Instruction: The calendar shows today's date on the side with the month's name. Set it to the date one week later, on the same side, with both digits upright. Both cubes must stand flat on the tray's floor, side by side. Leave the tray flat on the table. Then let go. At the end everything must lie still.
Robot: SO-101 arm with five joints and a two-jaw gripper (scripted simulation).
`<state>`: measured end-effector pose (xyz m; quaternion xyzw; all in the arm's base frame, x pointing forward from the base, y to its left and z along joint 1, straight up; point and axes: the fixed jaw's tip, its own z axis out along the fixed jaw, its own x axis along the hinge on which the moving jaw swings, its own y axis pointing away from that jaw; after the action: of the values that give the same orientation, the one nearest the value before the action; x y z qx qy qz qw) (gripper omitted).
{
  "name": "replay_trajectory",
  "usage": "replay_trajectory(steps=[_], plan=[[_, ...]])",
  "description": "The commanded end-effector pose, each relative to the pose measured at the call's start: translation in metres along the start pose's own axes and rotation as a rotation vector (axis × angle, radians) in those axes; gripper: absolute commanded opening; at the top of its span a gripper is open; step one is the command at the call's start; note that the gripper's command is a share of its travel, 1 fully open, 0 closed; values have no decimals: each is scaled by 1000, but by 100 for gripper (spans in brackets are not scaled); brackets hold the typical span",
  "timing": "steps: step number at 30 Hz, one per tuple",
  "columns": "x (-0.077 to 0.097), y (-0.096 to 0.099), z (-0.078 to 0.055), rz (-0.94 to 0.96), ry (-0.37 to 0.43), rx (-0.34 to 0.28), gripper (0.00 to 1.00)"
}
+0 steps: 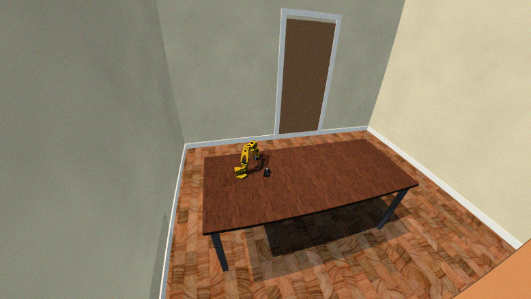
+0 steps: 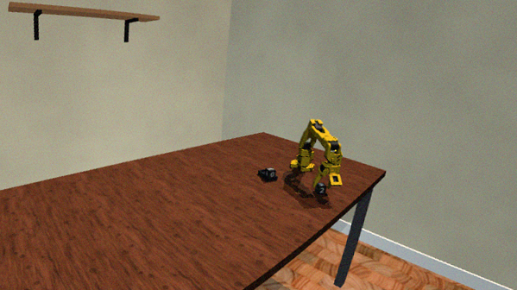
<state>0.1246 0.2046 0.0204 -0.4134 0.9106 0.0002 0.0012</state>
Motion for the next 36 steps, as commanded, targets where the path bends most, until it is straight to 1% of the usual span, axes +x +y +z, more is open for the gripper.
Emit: replay_trajectory(steps=[1, 10, 25, 36], plan=[[-3, 3, -5, -19, -32, -6, 34], [-3, 1, -5, -19, -33, -5, 31], [-4, -5, -5, -19, -33, -4, 21], [-4, -7, -5, -19, -33, -4, 17]])
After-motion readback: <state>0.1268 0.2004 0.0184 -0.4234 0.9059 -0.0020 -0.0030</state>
